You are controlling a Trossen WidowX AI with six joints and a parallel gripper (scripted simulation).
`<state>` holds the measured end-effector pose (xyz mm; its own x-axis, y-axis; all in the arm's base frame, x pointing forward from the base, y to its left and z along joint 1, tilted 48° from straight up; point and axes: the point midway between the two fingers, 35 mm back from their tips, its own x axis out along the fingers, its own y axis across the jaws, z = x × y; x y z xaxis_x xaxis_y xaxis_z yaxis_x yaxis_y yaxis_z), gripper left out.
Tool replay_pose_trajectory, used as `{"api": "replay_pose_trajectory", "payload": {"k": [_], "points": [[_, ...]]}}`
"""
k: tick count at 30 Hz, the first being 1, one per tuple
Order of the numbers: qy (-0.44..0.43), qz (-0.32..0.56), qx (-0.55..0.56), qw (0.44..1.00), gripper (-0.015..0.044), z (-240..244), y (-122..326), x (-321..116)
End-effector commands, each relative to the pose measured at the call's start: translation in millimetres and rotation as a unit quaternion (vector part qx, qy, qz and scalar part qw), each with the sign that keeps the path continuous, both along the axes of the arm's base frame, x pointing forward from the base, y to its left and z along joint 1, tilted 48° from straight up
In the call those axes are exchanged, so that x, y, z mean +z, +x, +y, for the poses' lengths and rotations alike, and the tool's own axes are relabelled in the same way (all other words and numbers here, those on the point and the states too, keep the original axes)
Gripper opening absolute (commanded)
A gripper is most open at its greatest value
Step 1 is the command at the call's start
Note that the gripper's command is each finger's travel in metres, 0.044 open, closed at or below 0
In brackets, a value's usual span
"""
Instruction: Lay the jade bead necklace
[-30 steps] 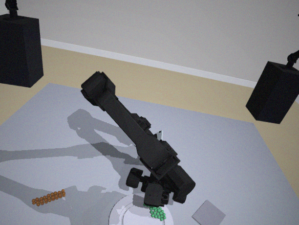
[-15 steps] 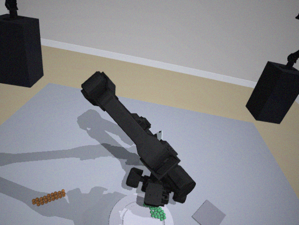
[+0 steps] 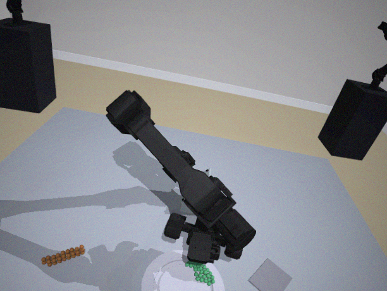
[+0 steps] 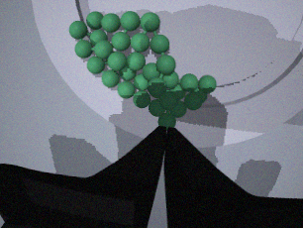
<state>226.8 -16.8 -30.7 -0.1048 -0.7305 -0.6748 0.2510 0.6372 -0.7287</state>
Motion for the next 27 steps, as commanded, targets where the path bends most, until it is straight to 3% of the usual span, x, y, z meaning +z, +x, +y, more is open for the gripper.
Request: {"api": "replay_pose_trajectory", "payload": {"k": [1,12,27], "points": [[0.001,-0.001,0.000,1.000,0.0000,1.8,-4.7,0.2],[0.001,-0.001,0.000,1.000,0.0000,-6.3,-5.9,-7.1],[0.002,-0.002,-0.001,1.000,0.0394,-1.1,-4.7,-2.5]]}}
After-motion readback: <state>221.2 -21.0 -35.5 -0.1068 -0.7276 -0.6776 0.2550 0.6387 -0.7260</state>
